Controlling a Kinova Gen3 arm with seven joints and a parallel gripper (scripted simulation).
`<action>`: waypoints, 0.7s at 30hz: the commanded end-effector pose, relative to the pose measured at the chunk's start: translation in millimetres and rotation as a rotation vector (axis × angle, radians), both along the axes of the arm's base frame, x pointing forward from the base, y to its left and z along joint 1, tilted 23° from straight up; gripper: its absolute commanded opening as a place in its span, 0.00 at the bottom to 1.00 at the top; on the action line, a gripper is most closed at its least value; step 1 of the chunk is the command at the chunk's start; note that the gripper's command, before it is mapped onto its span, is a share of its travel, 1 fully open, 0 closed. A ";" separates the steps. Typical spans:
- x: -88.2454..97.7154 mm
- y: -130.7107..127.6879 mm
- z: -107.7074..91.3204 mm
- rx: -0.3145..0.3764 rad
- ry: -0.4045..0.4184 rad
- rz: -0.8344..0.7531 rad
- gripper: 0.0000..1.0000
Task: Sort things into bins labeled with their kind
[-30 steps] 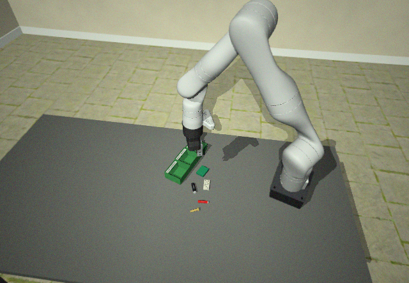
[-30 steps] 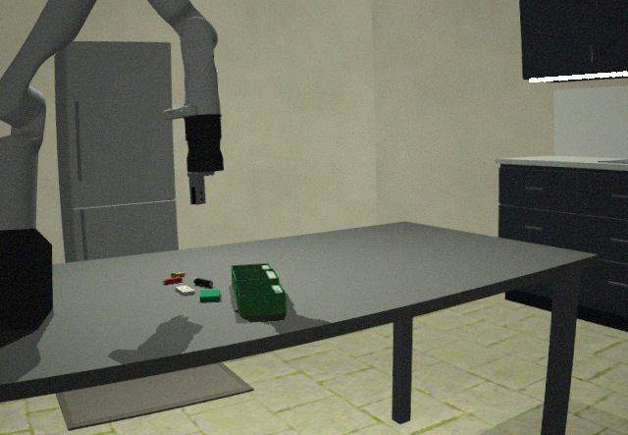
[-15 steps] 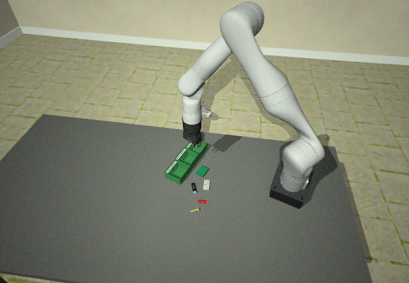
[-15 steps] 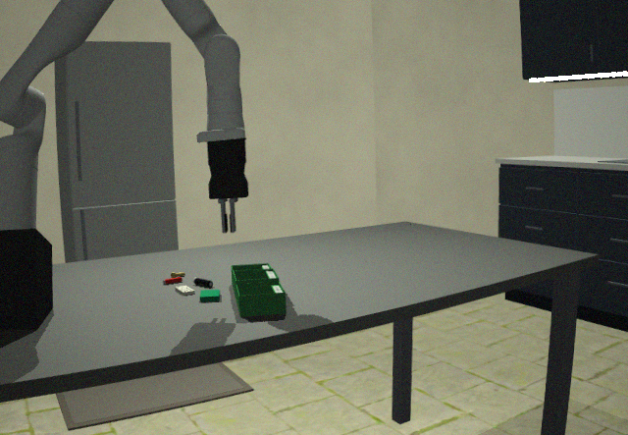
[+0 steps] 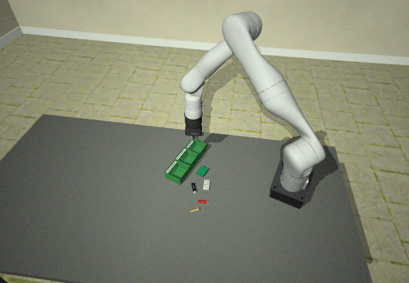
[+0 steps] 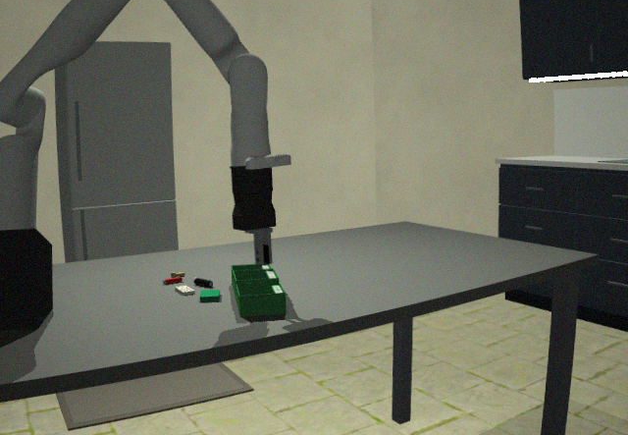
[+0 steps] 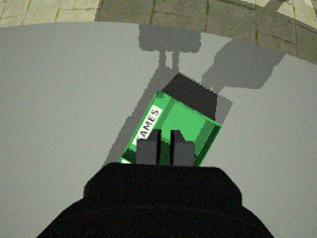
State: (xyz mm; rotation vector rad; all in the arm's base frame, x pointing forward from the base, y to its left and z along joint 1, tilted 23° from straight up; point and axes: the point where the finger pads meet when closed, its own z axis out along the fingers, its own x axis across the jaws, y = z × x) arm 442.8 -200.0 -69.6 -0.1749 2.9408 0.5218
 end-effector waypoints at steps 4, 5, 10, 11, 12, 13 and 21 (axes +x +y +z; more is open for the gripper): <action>-2.8 -0.4 -10.2 0.000 -0.077 0.211 0.31; -2.8 -0.4 -10.2 -0.006 -0.095 0.257 0.31; -2.8 -0.3 -10.2 -0.037 -0.186 0.487 0.31; -2.8 -0.3 -10.2 -0.043 -0.204 0.534 0.31; -2.8 -0.3 -10.2 -0.050 -0.222 0.580 0.31; -2.8 -0.3 -10.2 -0.056 -0.240 0.626 0.31; -2.8 -0.3 -10.2 -0.094 -0.349 0.903 0.31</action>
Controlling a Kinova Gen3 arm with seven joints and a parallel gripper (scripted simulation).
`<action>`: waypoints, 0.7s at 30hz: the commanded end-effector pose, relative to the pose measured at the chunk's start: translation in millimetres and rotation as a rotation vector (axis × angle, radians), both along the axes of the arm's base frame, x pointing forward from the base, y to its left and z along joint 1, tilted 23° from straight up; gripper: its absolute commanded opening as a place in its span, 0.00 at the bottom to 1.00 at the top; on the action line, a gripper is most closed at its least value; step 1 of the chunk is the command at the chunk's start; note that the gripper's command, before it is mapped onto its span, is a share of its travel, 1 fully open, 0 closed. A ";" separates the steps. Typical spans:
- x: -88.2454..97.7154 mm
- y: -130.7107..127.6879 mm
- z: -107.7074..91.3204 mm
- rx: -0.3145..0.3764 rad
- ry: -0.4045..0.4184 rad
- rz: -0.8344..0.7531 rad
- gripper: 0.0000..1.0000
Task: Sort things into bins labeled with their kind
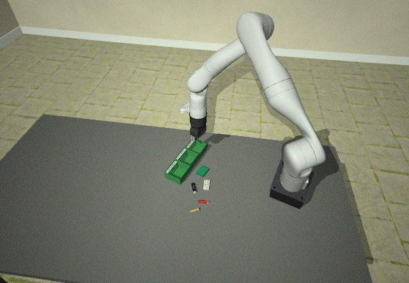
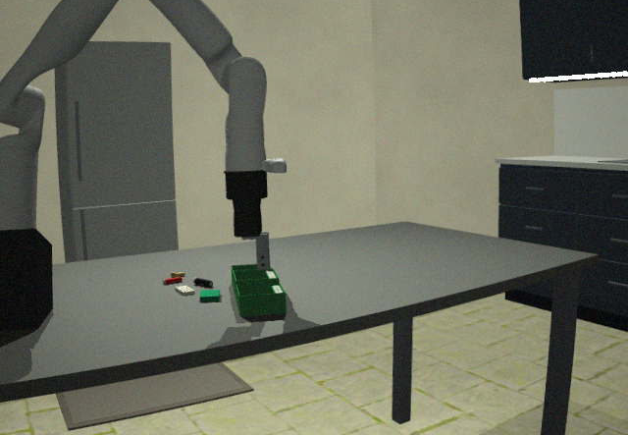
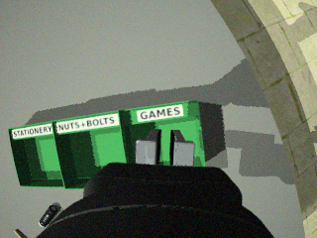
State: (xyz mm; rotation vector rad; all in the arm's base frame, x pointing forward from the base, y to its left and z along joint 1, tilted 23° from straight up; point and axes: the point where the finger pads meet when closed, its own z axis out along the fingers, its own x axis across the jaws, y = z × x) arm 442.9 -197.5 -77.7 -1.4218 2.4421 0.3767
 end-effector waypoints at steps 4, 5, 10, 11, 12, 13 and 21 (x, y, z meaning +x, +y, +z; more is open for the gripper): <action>-2.8 -2.9 -2.1 -0.003 -0.054 0.124 0.31; -2.8 -2.9 -2.1 -0.003 -0.054 0.124 0.31; -2.2 -0.9 -7.0 -0.003 -0.054 0.124 0.31; -2.2 -0.9 -7.0 -0.003 -0.054 0.124 0.31; -2.2 -0.9 -7.0 -0.003 -0.054 0.124 0.31; -1.8 0.1 -9.5 -0.003 -0.054 0.124 0.31; 0.7 8.1 -29.1 -0.003 -0.054 0.124 0.31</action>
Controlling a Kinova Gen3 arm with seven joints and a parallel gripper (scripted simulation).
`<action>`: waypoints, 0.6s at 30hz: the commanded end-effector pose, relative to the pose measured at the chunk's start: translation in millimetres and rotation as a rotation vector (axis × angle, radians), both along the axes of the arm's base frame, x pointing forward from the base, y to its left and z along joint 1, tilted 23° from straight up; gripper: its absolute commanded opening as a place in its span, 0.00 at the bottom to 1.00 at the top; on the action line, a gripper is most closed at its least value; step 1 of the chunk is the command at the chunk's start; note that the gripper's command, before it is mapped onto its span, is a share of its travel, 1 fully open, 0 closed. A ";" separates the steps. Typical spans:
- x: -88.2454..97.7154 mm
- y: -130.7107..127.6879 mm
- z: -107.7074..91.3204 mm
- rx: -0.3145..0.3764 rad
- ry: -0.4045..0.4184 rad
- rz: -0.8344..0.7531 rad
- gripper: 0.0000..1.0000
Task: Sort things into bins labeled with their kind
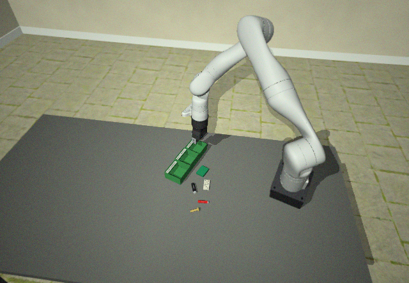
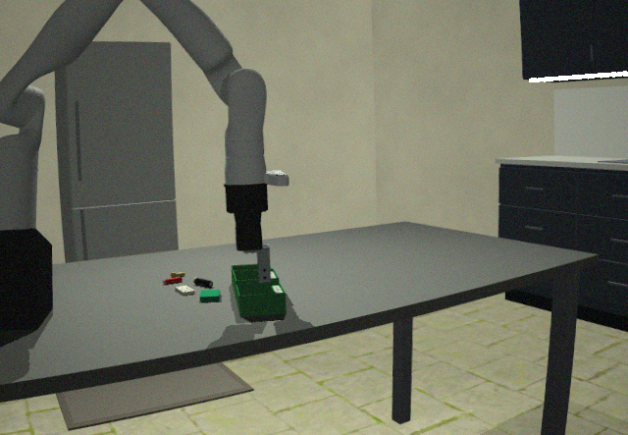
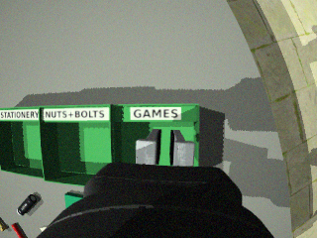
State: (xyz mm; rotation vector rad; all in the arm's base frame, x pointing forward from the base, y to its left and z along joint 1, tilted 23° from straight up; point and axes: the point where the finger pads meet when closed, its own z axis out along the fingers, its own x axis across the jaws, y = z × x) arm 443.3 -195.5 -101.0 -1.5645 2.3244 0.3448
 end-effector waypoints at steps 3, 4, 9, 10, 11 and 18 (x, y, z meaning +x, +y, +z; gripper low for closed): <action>1.3 9.2 -13.1 0.006 0.003 0.006 0.31; 1.6 10.2 -15.5 0.006 0.003 0.006 0.31; 2.6 13.2 -22.9 0.006 0.003 0.006 0.31; 2.9 14.2 -25.3 0.006 0.003 0.006 0.31; 3.3 15.2 -27.8 0.006 0.003 0.006 0.31; 4.0 17.5 -33.3 0.006 0.003 0.006 0.31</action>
